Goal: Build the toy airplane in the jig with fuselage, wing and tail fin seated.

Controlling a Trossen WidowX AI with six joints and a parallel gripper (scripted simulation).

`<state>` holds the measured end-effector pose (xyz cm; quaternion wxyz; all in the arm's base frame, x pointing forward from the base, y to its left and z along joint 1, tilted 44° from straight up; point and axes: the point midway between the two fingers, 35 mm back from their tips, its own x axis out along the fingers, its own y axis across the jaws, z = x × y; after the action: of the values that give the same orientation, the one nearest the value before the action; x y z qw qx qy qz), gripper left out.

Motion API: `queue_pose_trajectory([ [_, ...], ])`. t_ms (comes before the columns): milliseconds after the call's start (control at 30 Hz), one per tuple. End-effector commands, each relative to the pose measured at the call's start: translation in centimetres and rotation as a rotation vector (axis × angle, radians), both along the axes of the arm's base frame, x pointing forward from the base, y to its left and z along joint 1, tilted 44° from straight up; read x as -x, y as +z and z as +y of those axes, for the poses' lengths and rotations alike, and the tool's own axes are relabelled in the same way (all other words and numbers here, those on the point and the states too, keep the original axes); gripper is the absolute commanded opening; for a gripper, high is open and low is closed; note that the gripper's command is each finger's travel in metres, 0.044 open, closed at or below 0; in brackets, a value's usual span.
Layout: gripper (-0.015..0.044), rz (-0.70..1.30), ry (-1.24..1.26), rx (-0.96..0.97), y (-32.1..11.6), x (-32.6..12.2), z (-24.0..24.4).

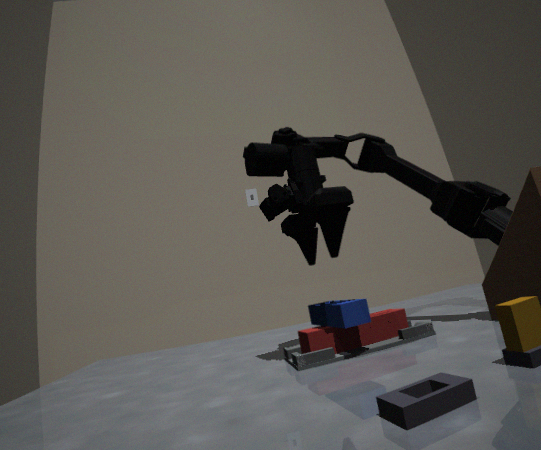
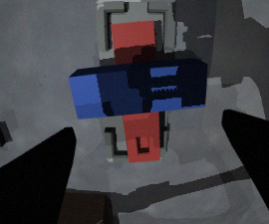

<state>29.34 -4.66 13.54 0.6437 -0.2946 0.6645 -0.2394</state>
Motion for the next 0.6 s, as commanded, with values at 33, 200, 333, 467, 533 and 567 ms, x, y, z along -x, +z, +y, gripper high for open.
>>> queue_pose_trajectory([
  [33,0.0440,-0.031,-0.032,-0.003,0.0,0.0,0.0],
  [200,0.0440,-0.034,-0.021,-0.041,-4.3,0.0,5.1],
  [333,0.0440,-0.030,-0.019,-0.061,-9.0,1.8,10.5],
  [467,0.0440,-0.026,-0.026,-0.055,-13.5,5.1,14.9],
  [533,0.0440,-0.027,-0.032,-0.041,-15.6,7.2,16.6],
  [567,0.0440,-0.029,-0.035,-0.032,-16.6,8.4,17.3],
])
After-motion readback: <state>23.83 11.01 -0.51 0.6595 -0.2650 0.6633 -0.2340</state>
